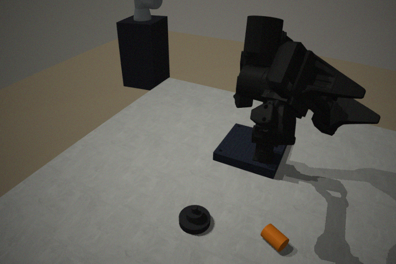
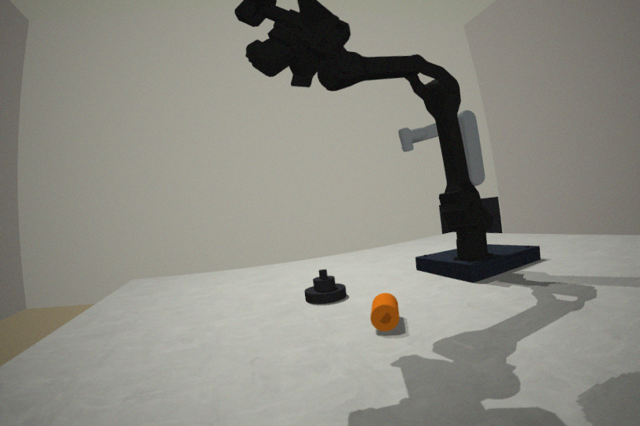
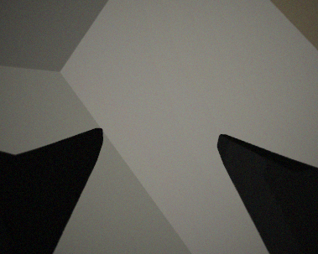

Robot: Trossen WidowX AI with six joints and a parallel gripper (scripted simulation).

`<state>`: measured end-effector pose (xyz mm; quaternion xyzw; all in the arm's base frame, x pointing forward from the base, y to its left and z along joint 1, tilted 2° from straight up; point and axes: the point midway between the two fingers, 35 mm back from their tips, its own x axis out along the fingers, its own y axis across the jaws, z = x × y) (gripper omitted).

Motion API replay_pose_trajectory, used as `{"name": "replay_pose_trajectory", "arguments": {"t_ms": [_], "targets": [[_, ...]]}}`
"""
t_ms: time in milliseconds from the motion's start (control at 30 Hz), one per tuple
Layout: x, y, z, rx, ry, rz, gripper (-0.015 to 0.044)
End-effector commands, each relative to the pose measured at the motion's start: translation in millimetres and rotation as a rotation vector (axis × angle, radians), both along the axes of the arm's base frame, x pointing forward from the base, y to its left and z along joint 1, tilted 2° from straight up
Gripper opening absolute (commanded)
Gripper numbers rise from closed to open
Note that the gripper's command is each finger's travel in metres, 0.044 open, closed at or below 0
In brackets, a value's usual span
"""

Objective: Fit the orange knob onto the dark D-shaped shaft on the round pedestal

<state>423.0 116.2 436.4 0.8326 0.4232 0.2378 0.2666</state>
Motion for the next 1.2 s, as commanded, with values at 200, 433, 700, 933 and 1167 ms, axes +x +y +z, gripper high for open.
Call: {"name": "replay_pose_trajectory", "arguments": {"t_ms": [200,433,700,933,1167], "targets": [[30,7,-59,-0.294,-0.132,-0.162,0.0440],[42,14,-146,-0.795,-0.279,-0.189,0.0440],[30,15,-212,-1.190,-0.405,-0.039,0.0440],[3,12,-268,-1.522,-0.558,0.247,0.0440],[-37,2,-316,-1.759,-0.764,0.689,0.0440]]}}
